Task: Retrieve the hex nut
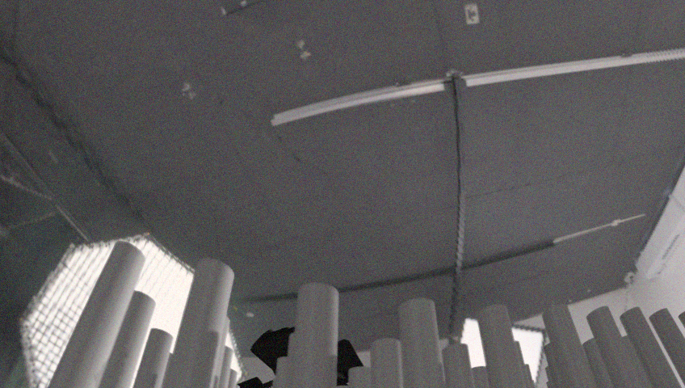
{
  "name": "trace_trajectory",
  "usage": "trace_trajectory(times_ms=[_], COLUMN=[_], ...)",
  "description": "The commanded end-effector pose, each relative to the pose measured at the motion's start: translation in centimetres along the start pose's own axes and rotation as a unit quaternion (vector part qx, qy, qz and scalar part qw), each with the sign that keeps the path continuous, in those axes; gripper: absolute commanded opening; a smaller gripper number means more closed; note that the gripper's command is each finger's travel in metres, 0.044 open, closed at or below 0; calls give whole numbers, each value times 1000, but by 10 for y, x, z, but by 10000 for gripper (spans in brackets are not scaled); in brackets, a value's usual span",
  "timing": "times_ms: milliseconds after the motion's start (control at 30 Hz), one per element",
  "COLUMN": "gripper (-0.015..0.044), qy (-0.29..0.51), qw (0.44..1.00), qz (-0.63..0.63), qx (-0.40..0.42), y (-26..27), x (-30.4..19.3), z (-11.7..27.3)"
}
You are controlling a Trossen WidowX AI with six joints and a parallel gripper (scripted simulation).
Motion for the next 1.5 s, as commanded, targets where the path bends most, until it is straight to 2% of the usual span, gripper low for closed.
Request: trace_trajectory(times_ms=[0, 267, 533, 767, 933, 1167, 1467], gripper=[440, 440, 440, 440, 440, 440, 440], qy=[1, 0, 29, 150, 237, 353, 454], qw=[1000, 1000, 997, 962, 927, 869, 792], qz=[2, 3, -41, -180, -248, -329, -409], qx=[3, 6, 63, 138, 150, 112, -9], y=[1, 4, 59, 158, 219, 292, 362], x=[-1, 1, 10, -3, -18, -47, -92], z=[0, -1, -18, -38, -38, -27, -4])
Point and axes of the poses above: the point midway between the two fingers, 35 mm back from their tips, its own z axis back along the fingers, its own y axis across the jaws, x = y × z, the point moved 3 cm from there along z, back along the fingers, and after that the axes turned 8 degrees about z, right-handed, at the moved point
